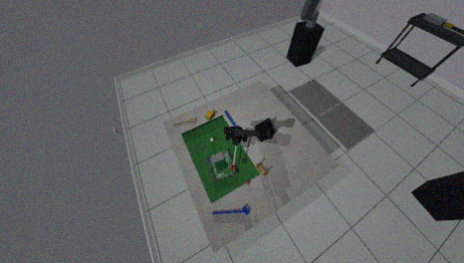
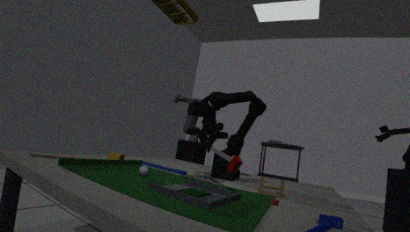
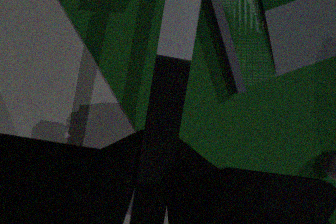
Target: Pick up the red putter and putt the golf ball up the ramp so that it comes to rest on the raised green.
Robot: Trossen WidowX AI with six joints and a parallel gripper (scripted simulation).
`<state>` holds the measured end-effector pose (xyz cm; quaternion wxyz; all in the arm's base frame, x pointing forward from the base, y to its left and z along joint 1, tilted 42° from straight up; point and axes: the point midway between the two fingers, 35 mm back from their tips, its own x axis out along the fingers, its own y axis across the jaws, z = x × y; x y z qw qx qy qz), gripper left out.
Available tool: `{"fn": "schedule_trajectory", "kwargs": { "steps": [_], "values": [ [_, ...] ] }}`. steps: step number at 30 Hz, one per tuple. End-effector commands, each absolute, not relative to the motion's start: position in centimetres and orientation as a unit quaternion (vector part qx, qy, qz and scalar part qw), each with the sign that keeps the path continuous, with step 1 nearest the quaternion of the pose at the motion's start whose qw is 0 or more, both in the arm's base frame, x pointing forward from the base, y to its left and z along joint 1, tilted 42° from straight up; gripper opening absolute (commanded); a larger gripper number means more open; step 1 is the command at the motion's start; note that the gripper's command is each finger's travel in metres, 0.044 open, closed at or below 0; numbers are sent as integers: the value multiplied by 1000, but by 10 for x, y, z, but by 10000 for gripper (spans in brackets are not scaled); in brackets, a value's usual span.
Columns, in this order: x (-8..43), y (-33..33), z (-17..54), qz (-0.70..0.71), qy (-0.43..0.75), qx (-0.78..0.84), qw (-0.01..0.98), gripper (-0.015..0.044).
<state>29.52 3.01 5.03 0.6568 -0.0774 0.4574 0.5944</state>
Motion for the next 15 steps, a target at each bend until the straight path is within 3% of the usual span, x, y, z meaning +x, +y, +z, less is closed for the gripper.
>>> {"fn": "schedule_trajectory", "kwargs": {
  "steps": [1,15],
  "values": [
    [306,5,35,552,499,-41,666,0],
    [312,-74,-25,412,620,88,662,0]
  ]
}}
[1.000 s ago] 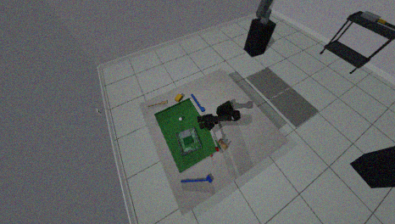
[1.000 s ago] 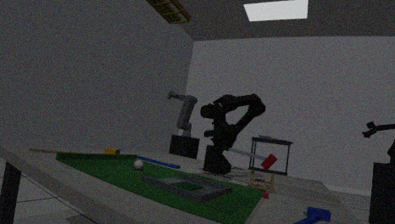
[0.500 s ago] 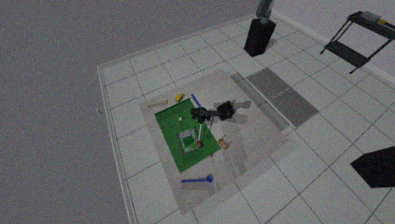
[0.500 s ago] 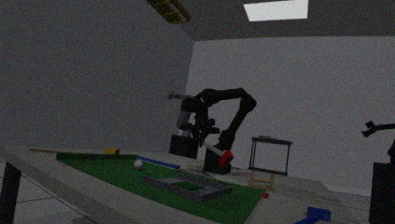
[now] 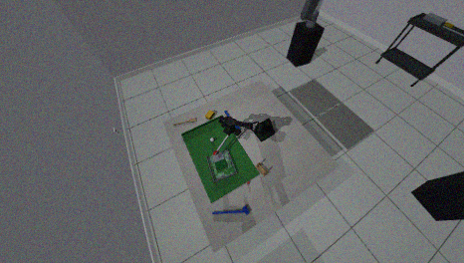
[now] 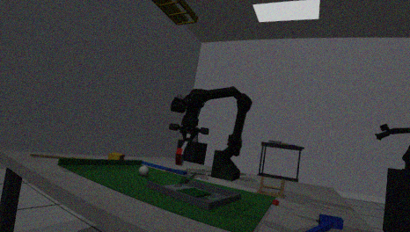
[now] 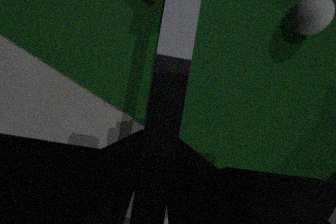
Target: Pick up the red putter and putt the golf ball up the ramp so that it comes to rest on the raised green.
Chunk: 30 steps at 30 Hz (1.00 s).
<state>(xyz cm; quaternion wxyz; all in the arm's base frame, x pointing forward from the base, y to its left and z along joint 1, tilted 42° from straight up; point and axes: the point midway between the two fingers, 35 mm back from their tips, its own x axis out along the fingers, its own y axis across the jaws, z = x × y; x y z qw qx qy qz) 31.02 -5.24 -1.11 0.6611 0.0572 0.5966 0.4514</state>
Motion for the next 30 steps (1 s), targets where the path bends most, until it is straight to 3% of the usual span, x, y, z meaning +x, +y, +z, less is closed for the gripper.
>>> {"fn": "schedule_trajectory", "kwargs": {
  "steps": [1,15,30],
  "values": [
    [311,-80,-29,402,627,97,660,0],
    [288,-149,-92,256,706,222,621,0],
    [283,-125,-123,255,707,224,621,0]
  ]
}}
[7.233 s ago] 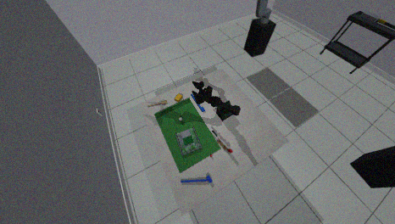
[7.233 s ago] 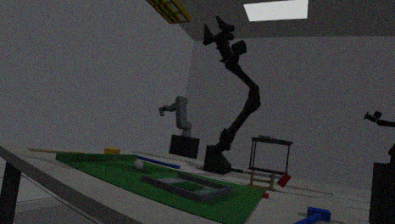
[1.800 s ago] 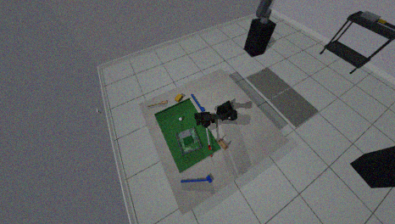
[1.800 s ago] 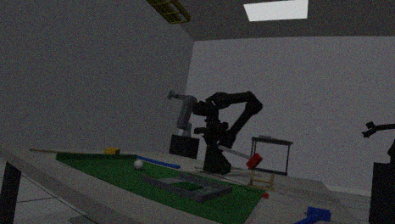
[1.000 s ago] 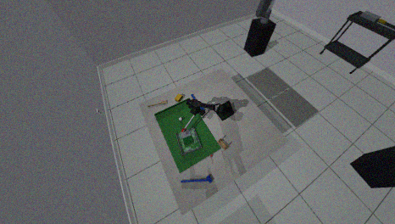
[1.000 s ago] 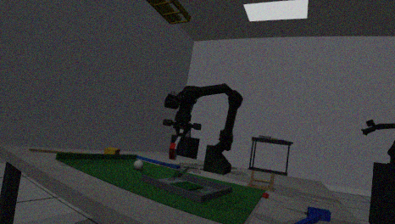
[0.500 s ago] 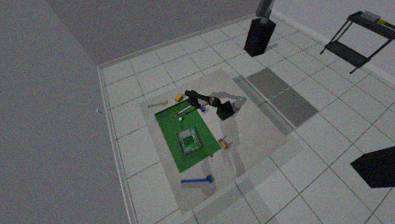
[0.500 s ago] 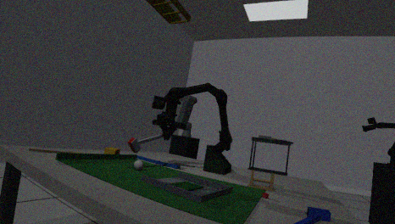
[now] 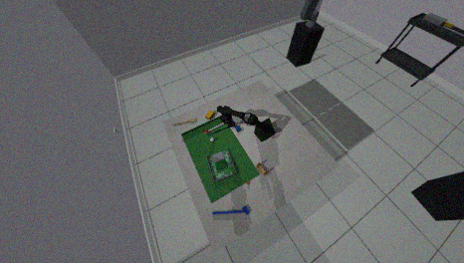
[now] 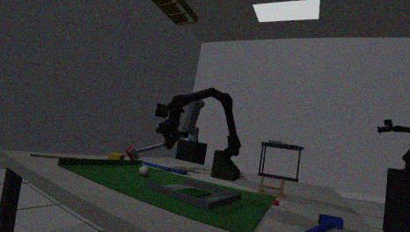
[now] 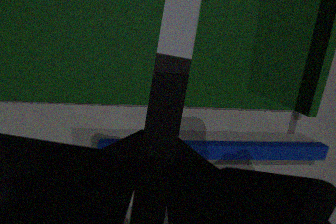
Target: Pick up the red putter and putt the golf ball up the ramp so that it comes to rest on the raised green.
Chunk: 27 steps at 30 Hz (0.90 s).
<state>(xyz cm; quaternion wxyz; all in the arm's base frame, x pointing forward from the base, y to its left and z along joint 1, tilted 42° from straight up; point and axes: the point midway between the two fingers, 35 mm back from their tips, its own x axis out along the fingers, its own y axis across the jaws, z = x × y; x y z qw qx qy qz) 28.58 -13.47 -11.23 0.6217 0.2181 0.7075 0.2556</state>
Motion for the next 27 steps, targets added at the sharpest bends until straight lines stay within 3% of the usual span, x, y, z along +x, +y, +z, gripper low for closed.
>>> {"fn": "schedule_trajectory", "kwargs": {
  "steps": [1,27],
  "values": [
    [283,-125,-123,255,707,224,621,0],
    [279,-107,-143,258,709,220,618,0]
  ]
}}
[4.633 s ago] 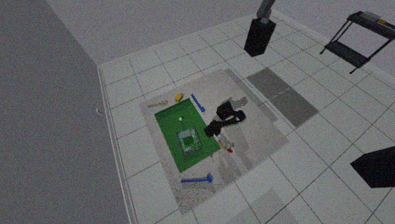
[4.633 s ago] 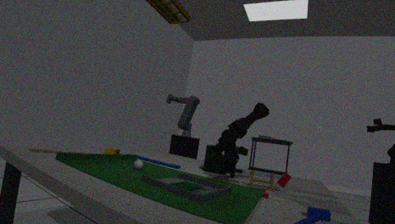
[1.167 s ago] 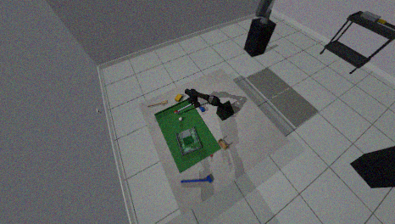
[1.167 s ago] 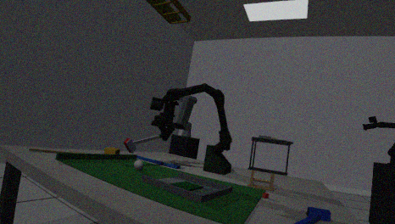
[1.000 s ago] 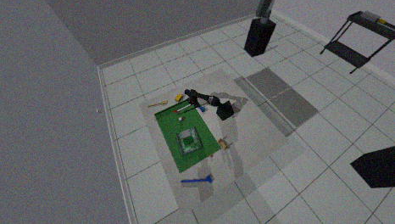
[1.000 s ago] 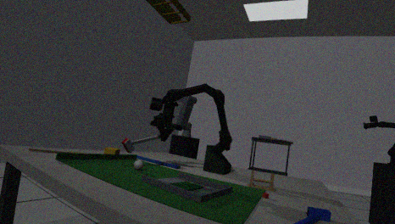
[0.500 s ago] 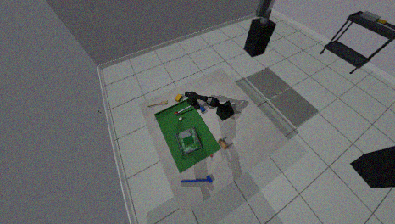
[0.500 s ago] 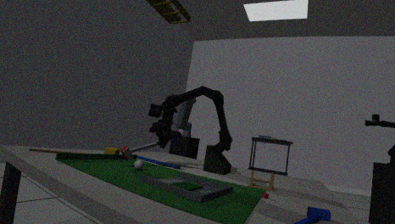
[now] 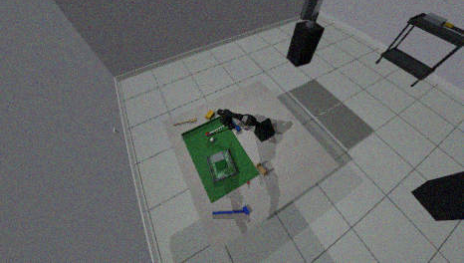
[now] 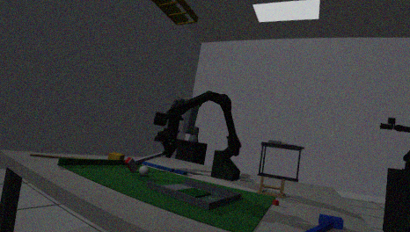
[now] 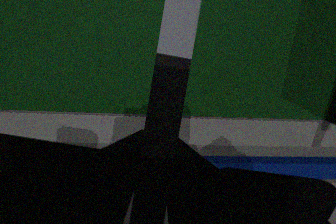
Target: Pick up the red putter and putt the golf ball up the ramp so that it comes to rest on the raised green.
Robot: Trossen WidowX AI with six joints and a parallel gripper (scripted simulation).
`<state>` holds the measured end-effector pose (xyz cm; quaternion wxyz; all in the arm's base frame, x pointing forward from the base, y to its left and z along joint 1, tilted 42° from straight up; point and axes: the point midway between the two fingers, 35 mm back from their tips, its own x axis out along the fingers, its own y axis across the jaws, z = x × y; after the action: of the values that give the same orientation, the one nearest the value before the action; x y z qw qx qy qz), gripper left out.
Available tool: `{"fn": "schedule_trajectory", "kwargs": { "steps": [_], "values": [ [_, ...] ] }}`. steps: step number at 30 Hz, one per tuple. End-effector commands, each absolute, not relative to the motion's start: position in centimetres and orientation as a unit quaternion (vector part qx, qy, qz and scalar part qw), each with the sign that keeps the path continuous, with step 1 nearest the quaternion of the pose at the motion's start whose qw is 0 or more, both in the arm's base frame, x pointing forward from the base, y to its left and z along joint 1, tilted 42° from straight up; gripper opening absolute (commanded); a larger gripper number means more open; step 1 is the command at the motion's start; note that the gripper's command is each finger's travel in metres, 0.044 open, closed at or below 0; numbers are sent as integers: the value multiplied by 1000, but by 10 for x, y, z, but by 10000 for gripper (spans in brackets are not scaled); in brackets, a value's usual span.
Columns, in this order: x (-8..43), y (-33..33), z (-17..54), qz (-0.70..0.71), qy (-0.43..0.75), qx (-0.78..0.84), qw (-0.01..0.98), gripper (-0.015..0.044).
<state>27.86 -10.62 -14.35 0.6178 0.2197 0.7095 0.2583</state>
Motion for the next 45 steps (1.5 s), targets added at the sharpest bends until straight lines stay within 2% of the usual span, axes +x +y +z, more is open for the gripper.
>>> {"fn": "schedule_trajectory", "kwargs": {
  "steps": [1,27,37,45],
  "values": [
    [279,-107,-143,258,709,220,618,0],
    [277,-124,-163,256,708,225,619,0],
    [281,-28,-82,257,706,227,619,0],
    [280,-25,-73,258,706,227,619,0]
  ]
}}
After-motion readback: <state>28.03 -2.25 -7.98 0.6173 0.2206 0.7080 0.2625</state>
